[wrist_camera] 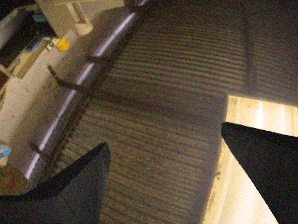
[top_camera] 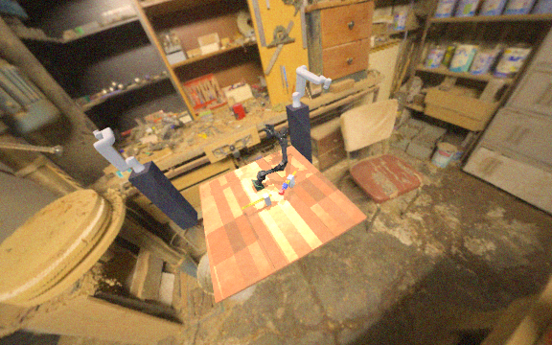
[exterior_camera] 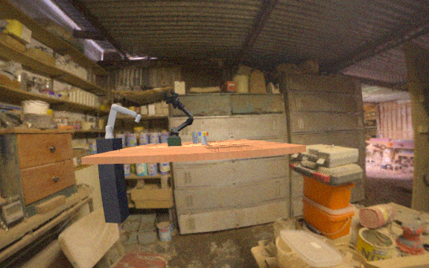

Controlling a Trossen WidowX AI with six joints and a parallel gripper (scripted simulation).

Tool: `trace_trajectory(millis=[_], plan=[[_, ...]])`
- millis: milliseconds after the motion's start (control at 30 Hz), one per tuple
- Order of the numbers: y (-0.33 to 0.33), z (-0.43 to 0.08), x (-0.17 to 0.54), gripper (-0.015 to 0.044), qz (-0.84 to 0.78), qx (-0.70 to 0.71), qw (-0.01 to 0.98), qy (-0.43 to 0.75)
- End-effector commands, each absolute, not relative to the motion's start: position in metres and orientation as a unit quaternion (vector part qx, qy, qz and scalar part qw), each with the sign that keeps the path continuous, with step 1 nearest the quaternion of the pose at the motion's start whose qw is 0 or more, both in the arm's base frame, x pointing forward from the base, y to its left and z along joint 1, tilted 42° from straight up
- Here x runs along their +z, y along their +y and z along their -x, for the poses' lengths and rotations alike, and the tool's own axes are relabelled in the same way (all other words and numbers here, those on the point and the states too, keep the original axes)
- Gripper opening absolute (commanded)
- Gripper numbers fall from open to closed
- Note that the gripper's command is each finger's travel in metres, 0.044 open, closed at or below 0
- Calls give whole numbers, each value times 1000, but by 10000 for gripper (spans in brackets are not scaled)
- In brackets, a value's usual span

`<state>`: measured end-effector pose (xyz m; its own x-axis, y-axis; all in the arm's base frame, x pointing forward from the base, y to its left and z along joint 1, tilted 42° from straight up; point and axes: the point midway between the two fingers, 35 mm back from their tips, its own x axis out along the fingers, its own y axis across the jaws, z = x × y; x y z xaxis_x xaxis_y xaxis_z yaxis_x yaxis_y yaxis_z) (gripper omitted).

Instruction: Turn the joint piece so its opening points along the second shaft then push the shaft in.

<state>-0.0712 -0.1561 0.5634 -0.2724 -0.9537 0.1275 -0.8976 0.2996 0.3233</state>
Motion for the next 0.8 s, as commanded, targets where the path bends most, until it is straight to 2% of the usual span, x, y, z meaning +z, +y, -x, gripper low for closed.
trace_trajectory(millis=[0, 33, 767], plan=[[-156, 71, 563, 426, -584, -94, 150, -792], [-156, 71, 563, 440, -584, -94, 150, -792], [-210, 72, 522, 440, -669, -220, 190, -684]])
